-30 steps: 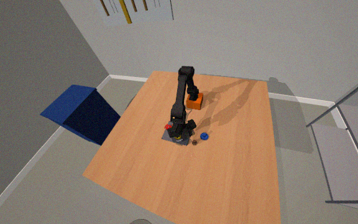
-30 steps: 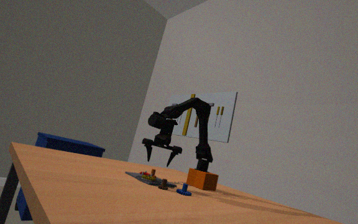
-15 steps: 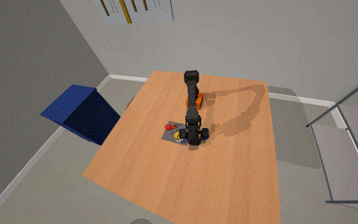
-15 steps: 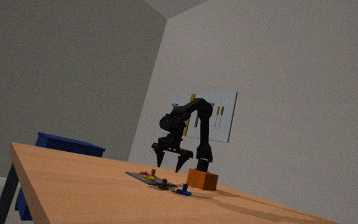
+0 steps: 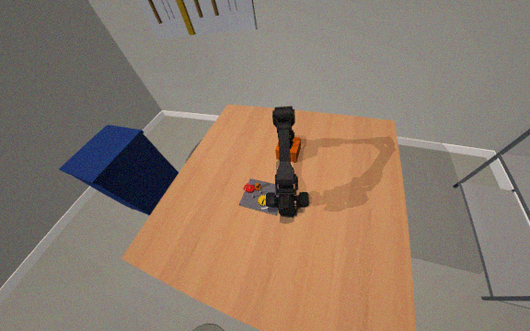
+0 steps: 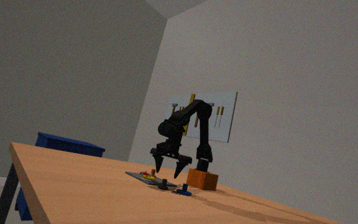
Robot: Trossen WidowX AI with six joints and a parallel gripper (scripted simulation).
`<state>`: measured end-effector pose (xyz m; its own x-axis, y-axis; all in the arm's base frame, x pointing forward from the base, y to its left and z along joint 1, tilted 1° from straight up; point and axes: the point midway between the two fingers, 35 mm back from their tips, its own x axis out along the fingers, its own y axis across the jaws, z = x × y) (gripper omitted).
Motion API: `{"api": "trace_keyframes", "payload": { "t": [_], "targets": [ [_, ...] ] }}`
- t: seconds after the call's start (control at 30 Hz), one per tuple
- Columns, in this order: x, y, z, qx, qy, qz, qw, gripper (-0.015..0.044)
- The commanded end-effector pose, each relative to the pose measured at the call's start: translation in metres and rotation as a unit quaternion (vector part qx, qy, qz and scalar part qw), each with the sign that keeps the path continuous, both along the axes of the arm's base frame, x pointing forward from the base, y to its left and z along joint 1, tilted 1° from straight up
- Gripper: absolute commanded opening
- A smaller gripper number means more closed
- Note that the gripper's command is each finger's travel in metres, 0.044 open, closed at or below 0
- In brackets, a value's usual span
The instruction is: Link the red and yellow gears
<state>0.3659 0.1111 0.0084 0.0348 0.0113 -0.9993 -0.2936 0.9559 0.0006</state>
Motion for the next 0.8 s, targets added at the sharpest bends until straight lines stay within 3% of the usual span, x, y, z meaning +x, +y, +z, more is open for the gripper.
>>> {"api": "trace_keyframes", "payload": {
  "t": [0.0, 0.77],
  "targets": [
    [-0.001, 0.0, -0.008, 0.0, 0.005, -0.003, 1.0, 0.044],
    [0.0, 0.0, -0.028, 0.0, 0.005, -0.003, 1.0, 0.044]
  ]
}}
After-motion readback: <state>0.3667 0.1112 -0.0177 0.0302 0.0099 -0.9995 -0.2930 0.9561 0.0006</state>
